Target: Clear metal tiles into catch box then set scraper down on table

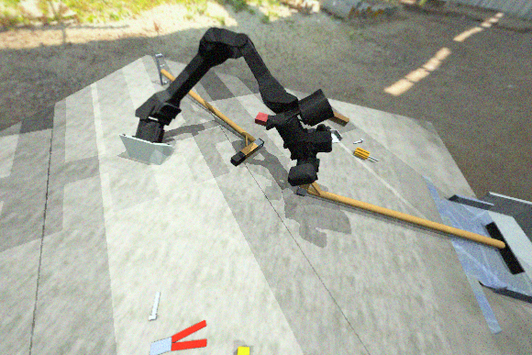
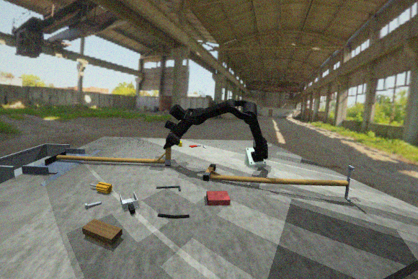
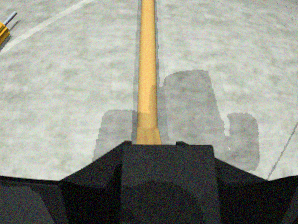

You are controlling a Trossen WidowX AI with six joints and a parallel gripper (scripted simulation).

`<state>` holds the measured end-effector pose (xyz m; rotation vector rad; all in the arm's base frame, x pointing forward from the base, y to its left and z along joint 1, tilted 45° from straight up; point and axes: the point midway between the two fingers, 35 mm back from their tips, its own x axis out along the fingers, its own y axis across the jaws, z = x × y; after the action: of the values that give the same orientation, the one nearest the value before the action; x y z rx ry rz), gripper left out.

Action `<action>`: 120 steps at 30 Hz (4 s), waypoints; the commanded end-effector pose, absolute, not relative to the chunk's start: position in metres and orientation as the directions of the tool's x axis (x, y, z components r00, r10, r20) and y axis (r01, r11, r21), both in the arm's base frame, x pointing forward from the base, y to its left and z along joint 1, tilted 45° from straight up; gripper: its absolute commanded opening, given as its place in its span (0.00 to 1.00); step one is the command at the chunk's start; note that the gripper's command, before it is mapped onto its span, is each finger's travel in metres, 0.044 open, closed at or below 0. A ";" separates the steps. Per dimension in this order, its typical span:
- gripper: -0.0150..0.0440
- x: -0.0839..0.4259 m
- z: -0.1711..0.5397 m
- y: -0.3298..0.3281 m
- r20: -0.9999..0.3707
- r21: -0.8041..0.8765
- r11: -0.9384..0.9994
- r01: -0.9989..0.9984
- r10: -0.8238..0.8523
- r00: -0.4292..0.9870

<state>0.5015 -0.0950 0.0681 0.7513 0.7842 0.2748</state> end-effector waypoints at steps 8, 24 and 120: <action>0.25 0.489 0.075 -0.099 -0.530 0.697 0.716 0.035 0.481 0.699; 0.25 0.470 0.075 -0.099 -0.531 0.696 0.717 0.037 0.480 0.698; 0.25 0.354 0.069 -0.080 -0.530 0.699 0.714 0.044 0.476 0.702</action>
<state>0.3574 -0.0796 0.0654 0.7585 0.7821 0.2620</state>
